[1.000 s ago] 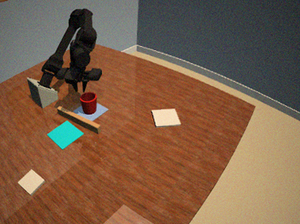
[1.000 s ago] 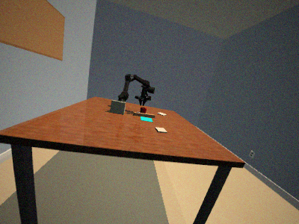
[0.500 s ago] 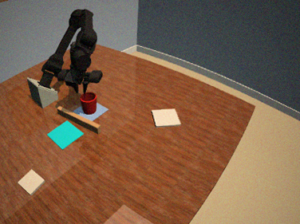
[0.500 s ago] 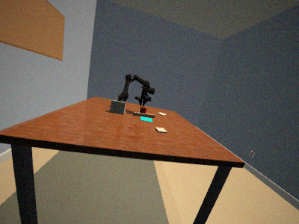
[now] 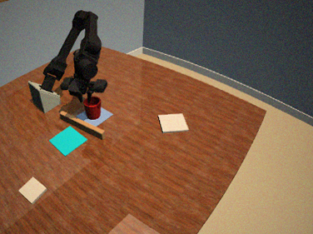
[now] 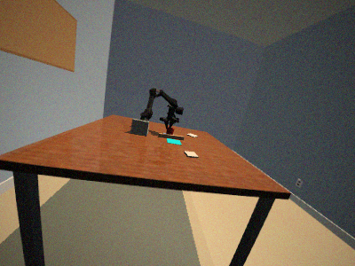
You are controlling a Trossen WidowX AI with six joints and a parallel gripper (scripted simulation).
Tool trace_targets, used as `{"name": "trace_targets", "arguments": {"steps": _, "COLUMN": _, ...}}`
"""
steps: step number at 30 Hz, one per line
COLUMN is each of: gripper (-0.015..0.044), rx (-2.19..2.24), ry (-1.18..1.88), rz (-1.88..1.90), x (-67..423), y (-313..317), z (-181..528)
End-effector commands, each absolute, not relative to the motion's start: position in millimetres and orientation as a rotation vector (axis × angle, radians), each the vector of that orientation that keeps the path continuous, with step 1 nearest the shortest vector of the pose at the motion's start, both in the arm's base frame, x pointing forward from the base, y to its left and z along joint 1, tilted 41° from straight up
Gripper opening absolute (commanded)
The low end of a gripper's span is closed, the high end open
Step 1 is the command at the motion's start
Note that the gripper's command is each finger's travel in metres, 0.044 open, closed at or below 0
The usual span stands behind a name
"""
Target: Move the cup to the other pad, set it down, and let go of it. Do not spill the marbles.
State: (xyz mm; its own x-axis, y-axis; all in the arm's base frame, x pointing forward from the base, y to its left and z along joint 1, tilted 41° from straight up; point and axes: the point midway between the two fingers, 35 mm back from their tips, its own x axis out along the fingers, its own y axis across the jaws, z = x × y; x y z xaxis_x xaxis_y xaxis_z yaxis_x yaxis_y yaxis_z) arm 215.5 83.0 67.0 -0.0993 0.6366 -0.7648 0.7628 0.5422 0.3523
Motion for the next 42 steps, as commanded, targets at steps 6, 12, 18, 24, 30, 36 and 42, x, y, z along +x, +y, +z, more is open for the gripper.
{"name": "trace_targets", "arguments": {"steps": 6, "gripper": 0.0148, "rx": 1.166, "ry": 1.809, "rz": -0.165, "x": 213, "y": 94, "z": 55}}
{"name": "trace_targets", "arguments": {"steps": 12, "gripper": 0.0148, "rx": 1.167, "ry": 1.81, "rz": -0.163, "x": 211, "y": 100, "z": 48}}
{"name": "trace_targets", "arguments": {"steps": 18, "gripper": 0.0148, "rx": 1.168, "ry": 1.811, "rz": -0.162, "x": 209, "y": 105, "z": 43}}
{"name": "trace_targets", "arguments": {"steps": 24, "gripper": 0.0095, "rx": 1.161, "ry": 1.809, "rz": -0.159, "x": 210, "y": 104, "z": 44}}
{"name": "trace_targets", "arguments": {"steps": 30, "gripper": 0.0036, "rx": 1.161, "ry": 1.809, "rz": -0.159, "x": 210, "y": 104, "z": 44}}
{"name": "trace_targets", "arguments": {"steps": 36, "gripper": 0.0, "rx": 1.161, "ry": 1.809, "rz": -0.159, "x": 210, "y": 104, "z": 44}}
{"name": "trace_targets", "arguments": {"steps": 42, "gripper": 0.0, "rx": 1.161, "ry": 1.808, "rz": -0.16, "x": 211, "y": 100, "z": 48}}
